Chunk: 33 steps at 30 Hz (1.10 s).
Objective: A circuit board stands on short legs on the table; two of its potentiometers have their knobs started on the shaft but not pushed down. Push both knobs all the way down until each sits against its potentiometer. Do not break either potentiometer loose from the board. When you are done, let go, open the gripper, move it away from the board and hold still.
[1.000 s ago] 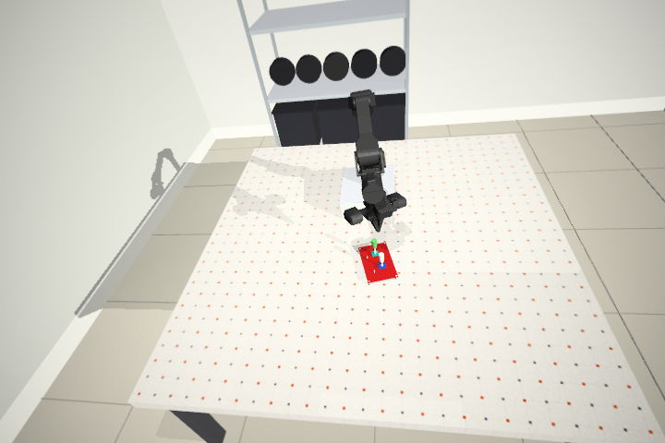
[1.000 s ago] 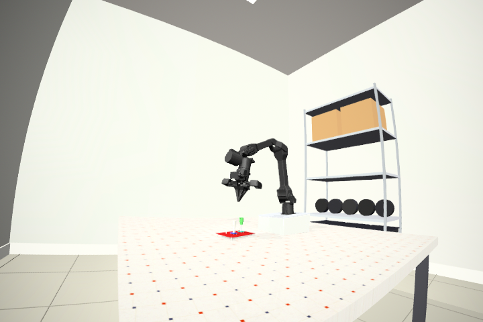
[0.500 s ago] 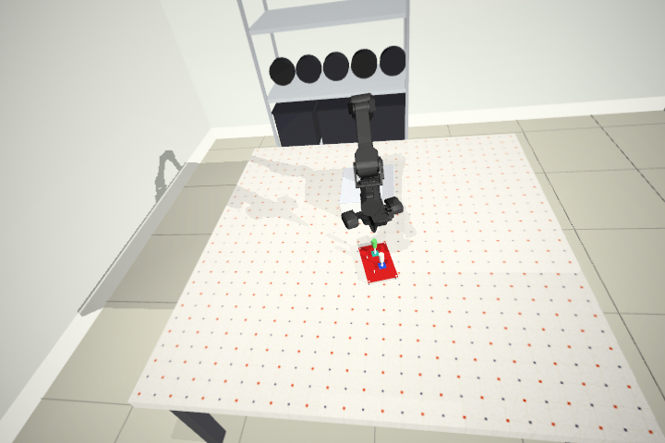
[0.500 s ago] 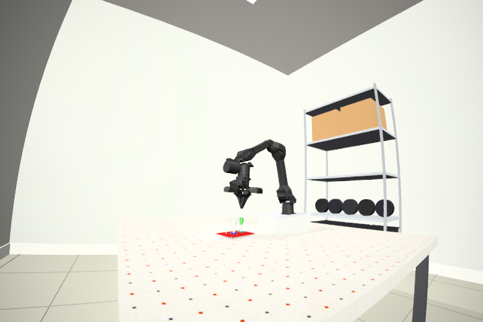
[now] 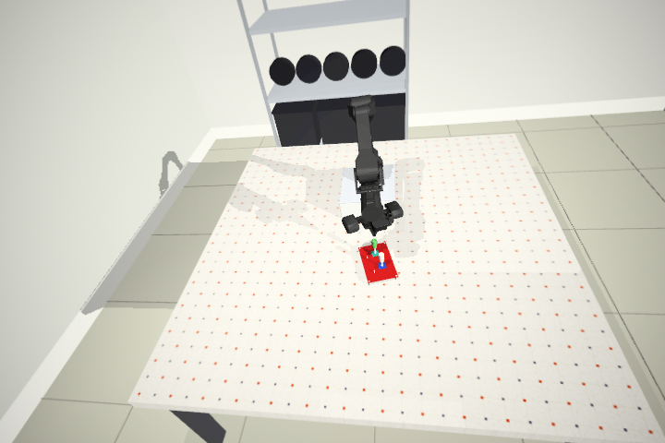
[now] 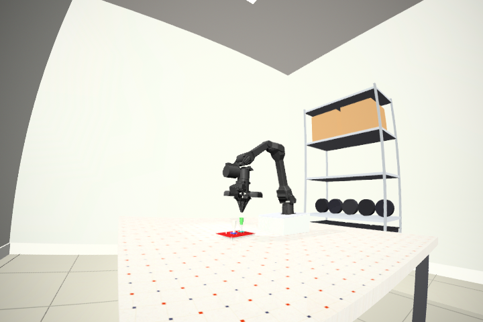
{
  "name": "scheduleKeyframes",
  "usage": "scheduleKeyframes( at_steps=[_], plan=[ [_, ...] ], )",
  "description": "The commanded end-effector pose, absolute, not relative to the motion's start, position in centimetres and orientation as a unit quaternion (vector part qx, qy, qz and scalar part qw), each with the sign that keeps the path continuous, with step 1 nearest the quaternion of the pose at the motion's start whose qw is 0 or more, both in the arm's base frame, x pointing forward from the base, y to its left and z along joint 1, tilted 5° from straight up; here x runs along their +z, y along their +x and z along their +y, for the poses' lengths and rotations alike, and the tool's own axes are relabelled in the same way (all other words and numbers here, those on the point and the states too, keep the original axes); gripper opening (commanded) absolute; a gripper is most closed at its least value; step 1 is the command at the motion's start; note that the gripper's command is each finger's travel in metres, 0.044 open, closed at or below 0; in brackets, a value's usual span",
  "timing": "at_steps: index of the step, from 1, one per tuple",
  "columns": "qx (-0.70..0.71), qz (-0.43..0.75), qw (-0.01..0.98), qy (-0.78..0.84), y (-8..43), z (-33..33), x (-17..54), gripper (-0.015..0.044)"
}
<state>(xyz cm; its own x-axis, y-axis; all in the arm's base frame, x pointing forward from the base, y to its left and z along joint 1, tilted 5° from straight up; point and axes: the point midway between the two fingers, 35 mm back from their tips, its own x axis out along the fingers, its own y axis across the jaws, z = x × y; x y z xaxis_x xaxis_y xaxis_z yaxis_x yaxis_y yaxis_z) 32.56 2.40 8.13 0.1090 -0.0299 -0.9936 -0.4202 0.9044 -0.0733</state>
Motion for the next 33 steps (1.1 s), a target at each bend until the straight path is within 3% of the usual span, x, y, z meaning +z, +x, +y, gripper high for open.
scheduleKeyframes(
  at_steps=[1,33],
  plan=[
    [0.132,0.657,0.722,-0.172,32.5,2.3,7.2,0.0],
    [0.132,0.657,0.722,-0.172,32.6,2.2,5.9,0.0]
  ],
)
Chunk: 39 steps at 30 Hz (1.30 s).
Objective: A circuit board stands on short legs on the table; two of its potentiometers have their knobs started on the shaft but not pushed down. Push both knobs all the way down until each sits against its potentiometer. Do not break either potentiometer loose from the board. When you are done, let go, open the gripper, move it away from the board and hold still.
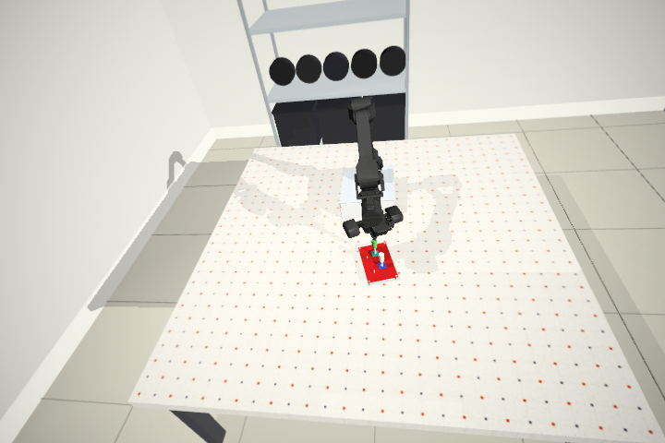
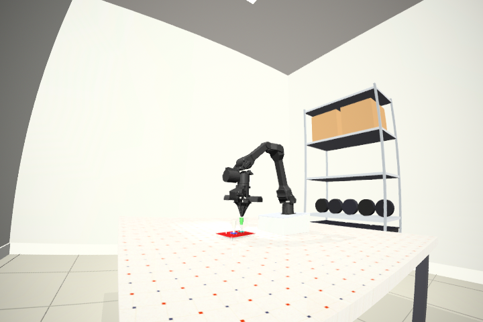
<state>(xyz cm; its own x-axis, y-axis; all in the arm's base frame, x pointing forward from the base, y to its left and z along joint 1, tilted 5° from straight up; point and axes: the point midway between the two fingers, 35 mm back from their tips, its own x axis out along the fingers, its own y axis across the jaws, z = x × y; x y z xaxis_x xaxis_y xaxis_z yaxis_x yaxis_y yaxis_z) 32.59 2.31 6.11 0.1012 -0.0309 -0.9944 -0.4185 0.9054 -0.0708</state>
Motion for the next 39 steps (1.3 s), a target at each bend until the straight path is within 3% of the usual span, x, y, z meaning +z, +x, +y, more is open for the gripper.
scheduleKeyframes(
  at_steps=[1,39],
  plan=[
    [0.132,0.657,0.722,-0.172,32.62,2.24,5.91,0.0],
    [0.132,0.657,0.722,-0.172,32.71,2.2,4.96,0.0]
  ],
)
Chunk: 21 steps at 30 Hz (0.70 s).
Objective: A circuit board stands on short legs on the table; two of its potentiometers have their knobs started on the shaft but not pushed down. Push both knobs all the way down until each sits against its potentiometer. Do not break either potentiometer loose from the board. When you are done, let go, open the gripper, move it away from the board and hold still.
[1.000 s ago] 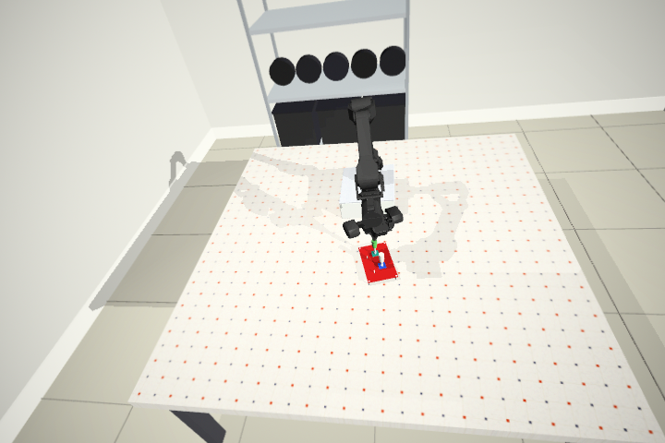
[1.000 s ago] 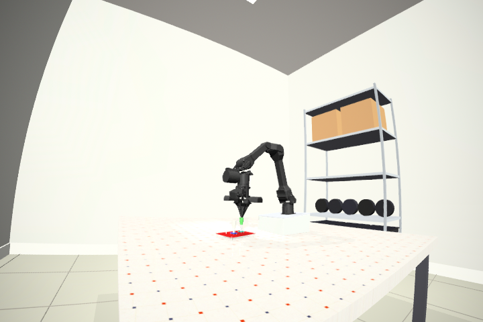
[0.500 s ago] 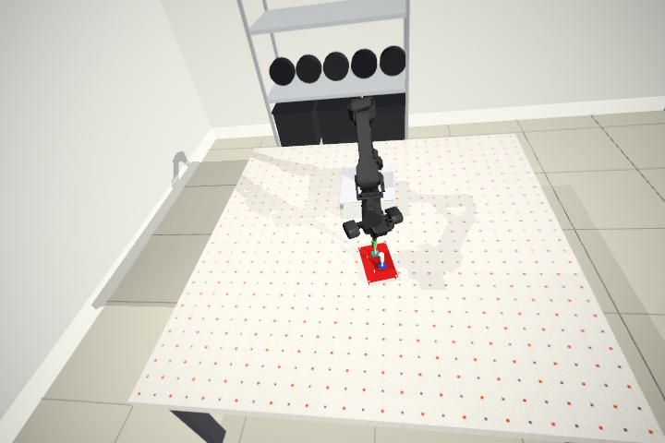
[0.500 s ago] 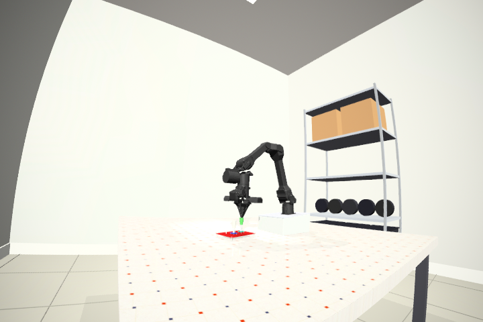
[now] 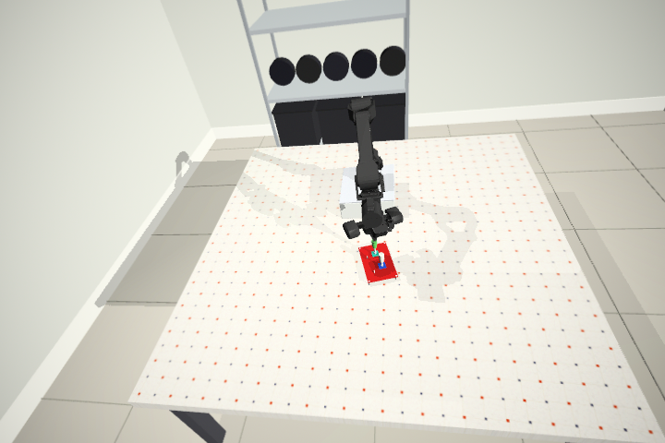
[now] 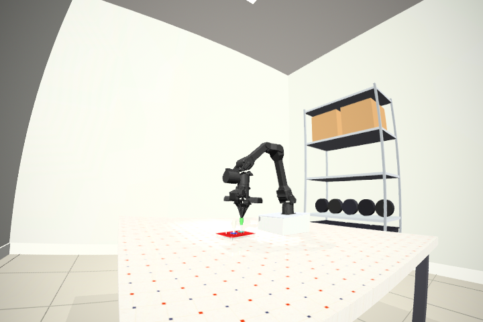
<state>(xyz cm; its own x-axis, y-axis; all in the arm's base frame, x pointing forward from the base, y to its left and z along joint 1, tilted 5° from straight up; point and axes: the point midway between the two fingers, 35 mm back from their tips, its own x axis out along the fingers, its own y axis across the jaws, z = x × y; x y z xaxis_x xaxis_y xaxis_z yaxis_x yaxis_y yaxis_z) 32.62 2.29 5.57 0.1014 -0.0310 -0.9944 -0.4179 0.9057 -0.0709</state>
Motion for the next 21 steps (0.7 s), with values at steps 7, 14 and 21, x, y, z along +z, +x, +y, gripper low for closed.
scheduleKeyframes(
  at_steps=[7,14,21],
  plan=[
    [0.132,0.657,0.722,-0.172,32.72,2.2,4.91,0.0],
    [0.132,0.657,0.722,-0.172,32.78,2.18,4.25,0.0],
    [0.132,0.657,0.722,-0.172,32.79,2.18,4.15,0.0]
  ],
)
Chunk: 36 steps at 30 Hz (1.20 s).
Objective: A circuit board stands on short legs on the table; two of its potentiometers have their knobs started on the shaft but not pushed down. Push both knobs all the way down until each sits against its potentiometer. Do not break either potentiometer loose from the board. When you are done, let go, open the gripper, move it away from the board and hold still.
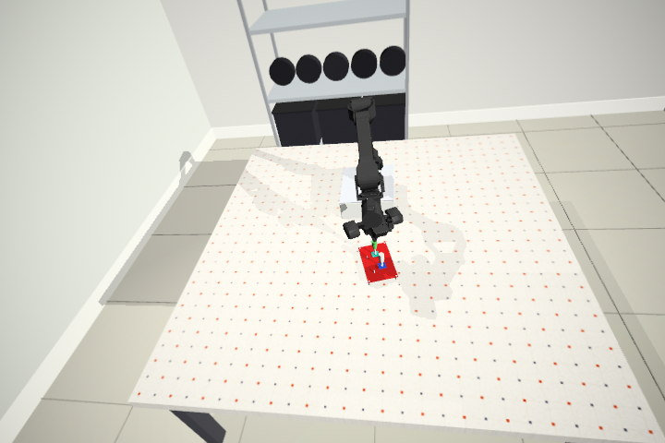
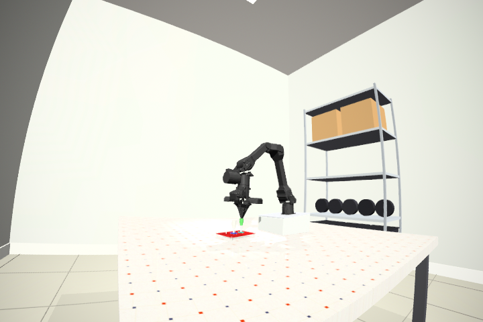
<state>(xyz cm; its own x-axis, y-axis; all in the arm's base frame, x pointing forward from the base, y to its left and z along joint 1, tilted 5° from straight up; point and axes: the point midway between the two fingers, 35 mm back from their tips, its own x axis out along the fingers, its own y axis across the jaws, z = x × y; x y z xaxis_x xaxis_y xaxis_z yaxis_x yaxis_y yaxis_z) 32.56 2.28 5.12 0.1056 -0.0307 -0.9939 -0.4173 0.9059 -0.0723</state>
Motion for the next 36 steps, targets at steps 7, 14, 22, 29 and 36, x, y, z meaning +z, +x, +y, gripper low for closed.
scheduleKeyframes(
  at_steps=[7,14,22,29,36],
  plan=[
    [0.132,0.657,0.722,-0.172,32.9,2.2,3.6,0.0],
    [0.132,0.657,0.722,-0.172,32.9,2.1,3.4,0.0],
    [0.132,0.657,0.722,-0.172,32.9,2.1,2.8,0.0],
    [0.132,0.657,0.722,-0.172,32.9,2.1,2.6,0.0],
    [0.132,0.657,0.722,-0.172,33.0,2.1,2.2,0.0]
  ],
)
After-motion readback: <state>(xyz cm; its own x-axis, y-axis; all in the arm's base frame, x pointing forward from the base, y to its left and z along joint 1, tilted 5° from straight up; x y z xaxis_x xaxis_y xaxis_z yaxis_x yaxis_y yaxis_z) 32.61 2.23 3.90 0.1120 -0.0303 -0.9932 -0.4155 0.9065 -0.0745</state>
